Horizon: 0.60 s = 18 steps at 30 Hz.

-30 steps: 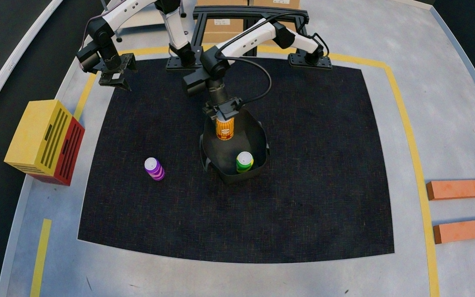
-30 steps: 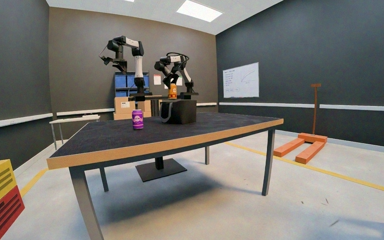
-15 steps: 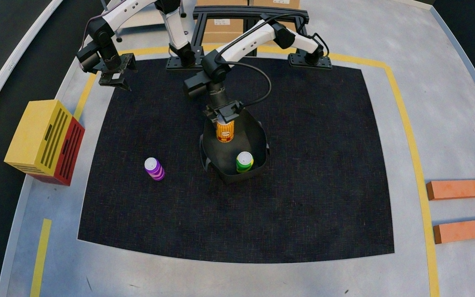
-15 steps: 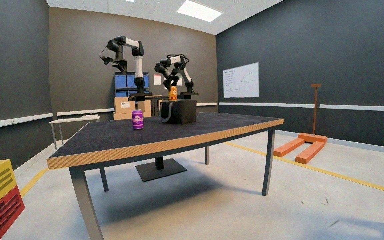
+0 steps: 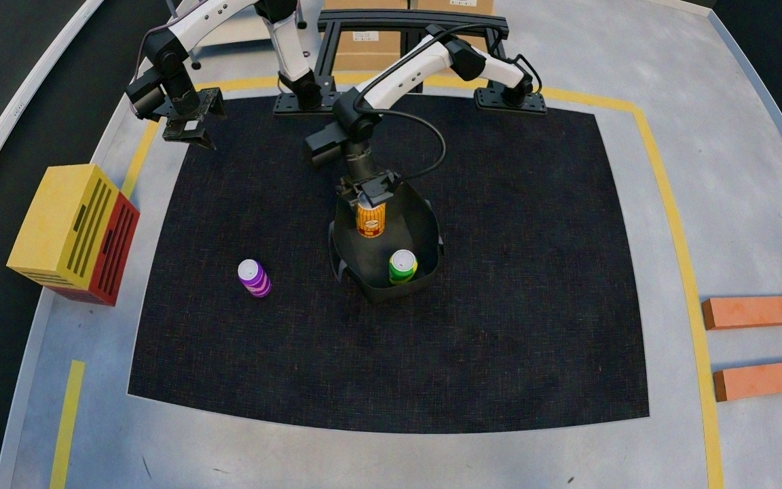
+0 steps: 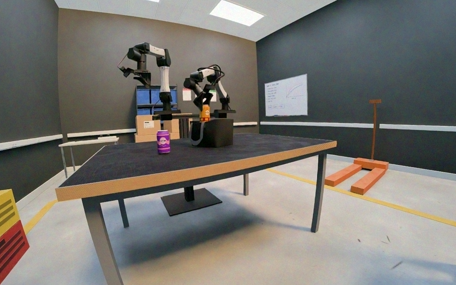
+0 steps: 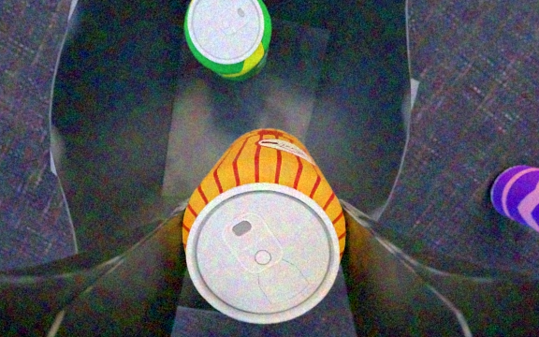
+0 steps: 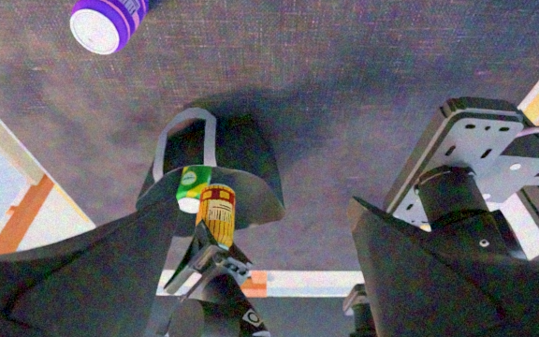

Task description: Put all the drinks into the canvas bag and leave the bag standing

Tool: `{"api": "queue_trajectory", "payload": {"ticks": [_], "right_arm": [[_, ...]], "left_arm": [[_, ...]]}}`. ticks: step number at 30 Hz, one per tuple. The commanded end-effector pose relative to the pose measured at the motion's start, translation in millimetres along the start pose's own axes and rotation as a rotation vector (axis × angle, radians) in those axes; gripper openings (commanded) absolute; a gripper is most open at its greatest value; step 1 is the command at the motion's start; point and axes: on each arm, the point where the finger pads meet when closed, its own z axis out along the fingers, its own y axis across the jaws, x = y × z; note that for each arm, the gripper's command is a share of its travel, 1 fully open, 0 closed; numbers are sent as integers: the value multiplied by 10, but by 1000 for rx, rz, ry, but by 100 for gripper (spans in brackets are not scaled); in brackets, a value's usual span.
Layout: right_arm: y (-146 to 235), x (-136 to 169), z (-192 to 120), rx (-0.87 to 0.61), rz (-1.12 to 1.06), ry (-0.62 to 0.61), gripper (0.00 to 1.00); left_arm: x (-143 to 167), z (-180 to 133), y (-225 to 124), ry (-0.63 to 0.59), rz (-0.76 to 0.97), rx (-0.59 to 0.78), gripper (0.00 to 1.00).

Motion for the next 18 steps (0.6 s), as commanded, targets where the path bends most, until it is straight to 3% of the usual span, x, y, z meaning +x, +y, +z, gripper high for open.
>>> {"api": "queue_trajectory", "payload": {"ticks": [1, 5, 10, 14, 18], "right_arm": [[64, -71, -127, -46, 7, -57, 100], [64, -71, -127, -46, 7, -57, 100], [64, -71, -127, -46, 7, -57, 100], [64, -71, -127, -46, 7, -57, 100], [64, -71, -127, -46, 7, -57, 100]], "left_arm": [[-136, -58, -97, -30, -25, 35, 74], [74, 249, 4, -26, 9, -15, 74], [-242, -118, -201, -36, -75, 80, 74], [75, 254, -44, -30, -7, 5, 74], [-45, 140, -91, -32, -32, 26, 74]]}}
